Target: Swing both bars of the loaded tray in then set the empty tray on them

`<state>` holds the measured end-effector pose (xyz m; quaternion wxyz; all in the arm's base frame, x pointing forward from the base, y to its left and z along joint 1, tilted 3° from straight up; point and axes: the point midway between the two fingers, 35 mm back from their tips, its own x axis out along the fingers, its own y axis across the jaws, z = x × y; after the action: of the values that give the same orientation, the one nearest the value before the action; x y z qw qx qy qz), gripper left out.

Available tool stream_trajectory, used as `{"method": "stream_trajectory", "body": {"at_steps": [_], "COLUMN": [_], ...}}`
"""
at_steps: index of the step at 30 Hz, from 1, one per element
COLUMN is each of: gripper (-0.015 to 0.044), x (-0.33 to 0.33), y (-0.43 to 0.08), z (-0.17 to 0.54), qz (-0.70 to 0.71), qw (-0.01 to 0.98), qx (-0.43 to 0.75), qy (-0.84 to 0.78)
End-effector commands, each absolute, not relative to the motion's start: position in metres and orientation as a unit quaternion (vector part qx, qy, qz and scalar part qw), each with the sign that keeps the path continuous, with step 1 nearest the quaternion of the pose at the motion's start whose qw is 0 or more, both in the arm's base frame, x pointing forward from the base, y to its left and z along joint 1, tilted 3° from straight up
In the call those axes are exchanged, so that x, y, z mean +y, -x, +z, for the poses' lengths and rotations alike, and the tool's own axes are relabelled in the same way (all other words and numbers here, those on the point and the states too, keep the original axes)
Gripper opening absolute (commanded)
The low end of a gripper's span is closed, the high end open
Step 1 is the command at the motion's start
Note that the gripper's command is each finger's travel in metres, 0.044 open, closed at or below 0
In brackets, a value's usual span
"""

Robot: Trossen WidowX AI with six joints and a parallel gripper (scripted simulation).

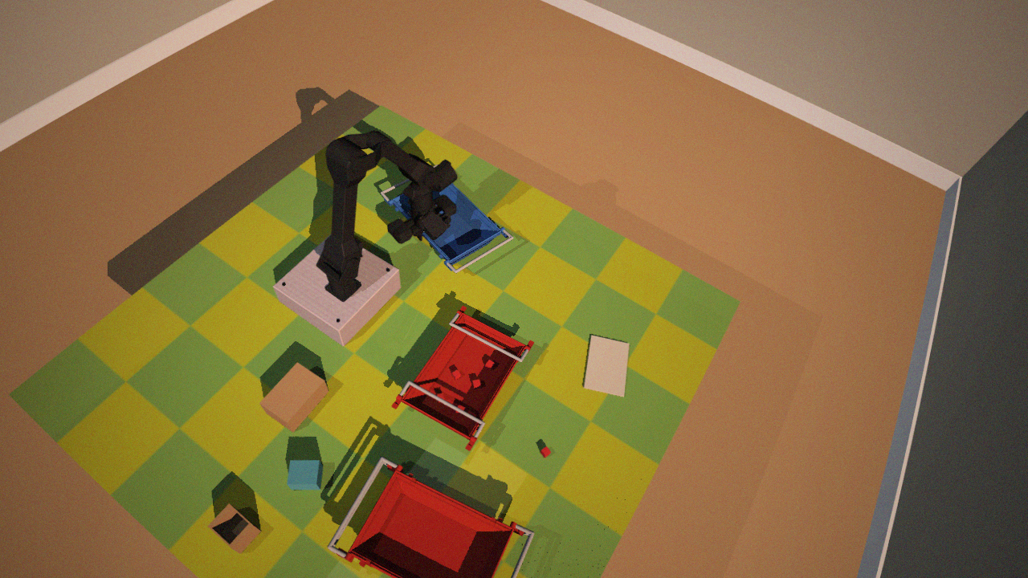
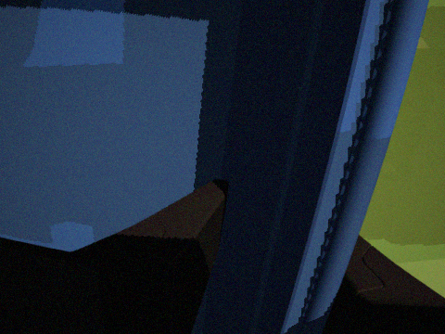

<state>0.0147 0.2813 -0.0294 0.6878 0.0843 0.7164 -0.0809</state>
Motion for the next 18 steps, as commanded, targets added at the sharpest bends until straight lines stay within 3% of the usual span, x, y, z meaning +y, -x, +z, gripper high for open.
{"method": "stream_trajectory", "body": {"at_steps": [1, 10, 18], "gripper": [0.0, 0.0, 0.0], "x": [0.28, 0.279, 0.278], "y": [-0.015, -0.017, -0.018], "z": [-0.018, 0.042, 0.047], "qz": [-0.086, -0.086, -0.086], "qw": [0.688, 0.688, 0.688], "qx": [0.716, 0.716, 0.716], "qy": [-0.08, -0.08, -0.08]}}
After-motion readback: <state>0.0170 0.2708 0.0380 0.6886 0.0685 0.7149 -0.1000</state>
